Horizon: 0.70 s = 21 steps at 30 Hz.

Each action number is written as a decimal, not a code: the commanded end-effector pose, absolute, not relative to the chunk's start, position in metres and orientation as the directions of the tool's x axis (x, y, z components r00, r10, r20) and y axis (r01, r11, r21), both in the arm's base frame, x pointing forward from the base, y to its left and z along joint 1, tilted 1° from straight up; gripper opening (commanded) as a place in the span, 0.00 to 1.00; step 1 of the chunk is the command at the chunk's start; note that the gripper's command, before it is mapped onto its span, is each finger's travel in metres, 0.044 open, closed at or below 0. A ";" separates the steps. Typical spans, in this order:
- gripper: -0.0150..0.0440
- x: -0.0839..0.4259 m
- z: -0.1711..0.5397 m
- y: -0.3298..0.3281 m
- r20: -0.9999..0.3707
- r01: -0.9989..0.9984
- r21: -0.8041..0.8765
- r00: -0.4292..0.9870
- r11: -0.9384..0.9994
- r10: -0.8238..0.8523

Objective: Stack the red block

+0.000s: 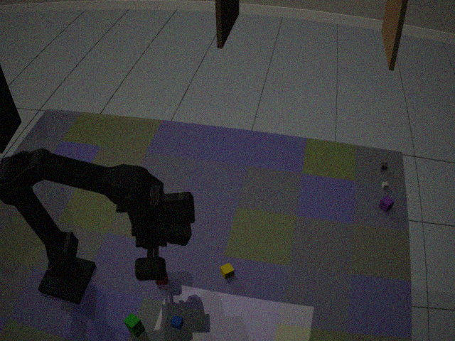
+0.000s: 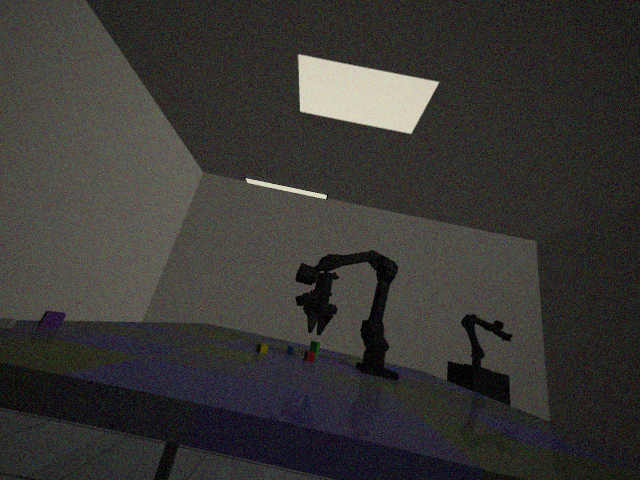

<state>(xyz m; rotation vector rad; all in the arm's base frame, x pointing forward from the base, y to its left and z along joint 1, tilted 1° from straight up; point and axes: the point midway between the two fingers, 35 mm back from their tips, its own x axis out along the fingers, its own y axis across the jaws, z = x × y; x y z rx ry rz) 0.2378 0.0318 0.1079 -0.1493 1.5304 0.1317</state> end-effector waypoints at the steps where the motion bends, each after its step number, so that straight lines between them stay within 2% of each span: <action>1: 1.00 0.237 0.104 0.032 -0.999 -0.185 -0.021 0.031 0.983 -0.015; 9: 1.00 0.237 0.066 0.030 -0.999 -0.185 -0.021 0.031 0.983 -0.016; 21: 1.00 0.239 0.057 0.030 -0.999 -0.185 -0.021 0.031 0.983 -0.015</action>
